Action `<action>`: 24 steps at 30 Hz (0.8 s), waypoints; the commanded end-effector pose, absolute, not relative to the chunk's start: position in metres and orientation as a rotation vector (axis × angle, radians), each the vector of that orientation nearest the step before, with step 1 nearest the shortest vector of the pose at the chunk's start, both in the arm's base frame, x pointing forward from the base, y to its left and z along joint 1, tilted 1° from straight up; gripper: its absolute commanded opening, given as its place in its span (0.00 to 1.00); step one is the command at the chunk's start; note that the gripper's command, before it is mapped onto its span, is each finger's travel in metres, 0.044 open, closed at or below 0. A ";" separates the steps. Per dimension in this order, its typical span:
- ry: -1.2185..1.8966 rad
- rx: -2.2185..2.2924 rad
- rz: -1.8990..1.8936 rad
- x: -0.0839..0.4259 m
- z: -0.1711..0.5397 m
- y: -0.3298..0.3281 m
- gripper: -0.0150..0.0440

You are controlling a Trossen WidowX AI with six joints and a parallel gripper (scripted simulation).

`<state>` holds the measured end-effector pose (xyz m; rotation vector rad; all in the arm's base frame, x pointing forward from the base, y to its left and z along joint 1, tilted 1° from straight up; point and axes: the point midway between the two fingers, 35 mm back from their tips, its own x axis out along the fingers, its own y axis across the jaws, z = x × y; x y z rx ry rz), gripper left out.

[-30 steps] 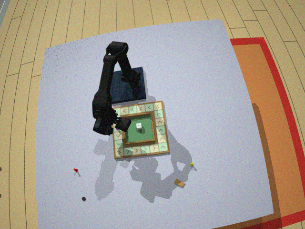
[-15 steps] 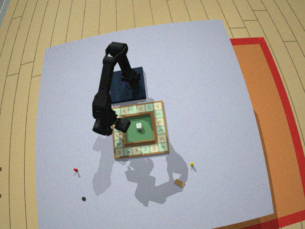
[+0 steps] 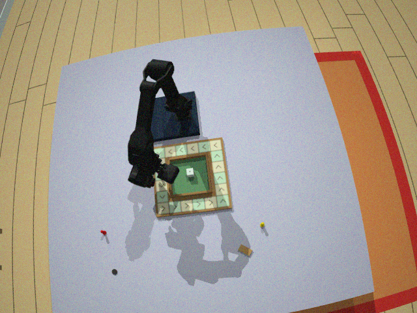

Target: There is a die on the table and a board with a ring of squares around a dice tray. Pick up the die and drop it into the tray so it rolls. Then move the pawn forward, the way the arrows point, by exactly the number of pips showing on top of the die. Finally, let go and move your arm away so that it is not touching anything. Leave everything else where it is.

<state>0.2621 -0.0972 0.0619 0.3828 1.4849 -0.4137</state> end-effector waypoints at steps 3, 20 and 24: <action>1.496 0.387 -0.412 0.261 0.049 -0.097 0.59; 1.496 0.387 -0.412 0.261 0.039 -0.097 0.29; 1.496 0.387 -0.412 0.261 0.039 -0.097 0.25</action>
